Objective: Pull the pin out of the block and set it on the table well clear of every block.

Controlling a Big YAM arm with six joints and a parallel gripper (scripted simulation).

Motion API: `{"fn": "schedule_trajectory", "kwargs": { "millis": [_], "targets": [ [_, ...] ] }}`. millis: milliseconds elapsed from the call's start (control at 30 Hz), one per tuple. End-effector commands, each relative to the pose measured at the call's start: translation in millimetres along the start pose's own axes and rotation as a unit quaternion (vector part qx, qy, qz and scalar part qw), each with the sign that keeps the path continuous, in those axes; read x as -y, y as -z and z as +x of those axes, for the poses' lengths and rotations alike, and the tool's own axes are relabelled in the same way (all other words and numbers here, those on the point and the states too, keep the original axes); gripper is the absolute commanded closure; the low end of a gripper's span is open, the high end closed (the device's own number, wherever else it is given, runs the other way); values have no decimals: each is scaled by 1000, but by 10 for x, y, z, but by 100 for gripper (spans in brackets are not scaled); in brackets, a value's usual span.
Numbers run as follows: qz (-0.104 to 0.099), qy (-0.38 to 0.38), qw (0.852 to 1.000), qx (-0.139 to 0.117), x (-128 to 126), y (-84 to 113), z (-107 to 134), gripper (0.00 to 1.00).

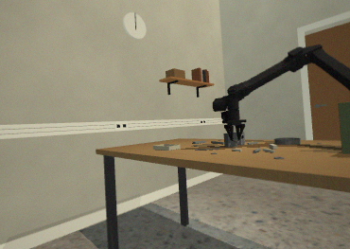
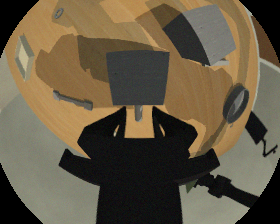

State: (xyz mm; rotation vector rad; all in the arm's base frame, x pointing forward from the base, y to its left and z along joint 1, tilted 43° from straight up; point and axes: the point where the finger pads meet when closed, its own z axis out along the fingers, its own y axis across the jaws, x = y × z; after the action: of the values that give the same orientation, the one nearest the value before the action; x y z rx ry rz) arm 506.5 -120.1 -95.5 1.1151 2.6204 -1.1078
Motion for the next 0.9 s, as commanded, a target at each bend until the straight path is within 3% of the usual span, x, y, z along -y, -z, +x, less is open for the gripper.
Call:
{"fn": "schedule_trajectory", "kwargs": {
  "millis": [0, 733, 767, 867],
  "targets": [
    [5, 1, 1000, -5, 24, -125, 20, 61],
    [5, 1, 1000, -5, 25, -225, 20, 61],
    [5, 1, 1000, -5, 25, -225, 20, 100],
    [5, 1, 1000, -5, 25, -225, 20, 100]
  ]
}}
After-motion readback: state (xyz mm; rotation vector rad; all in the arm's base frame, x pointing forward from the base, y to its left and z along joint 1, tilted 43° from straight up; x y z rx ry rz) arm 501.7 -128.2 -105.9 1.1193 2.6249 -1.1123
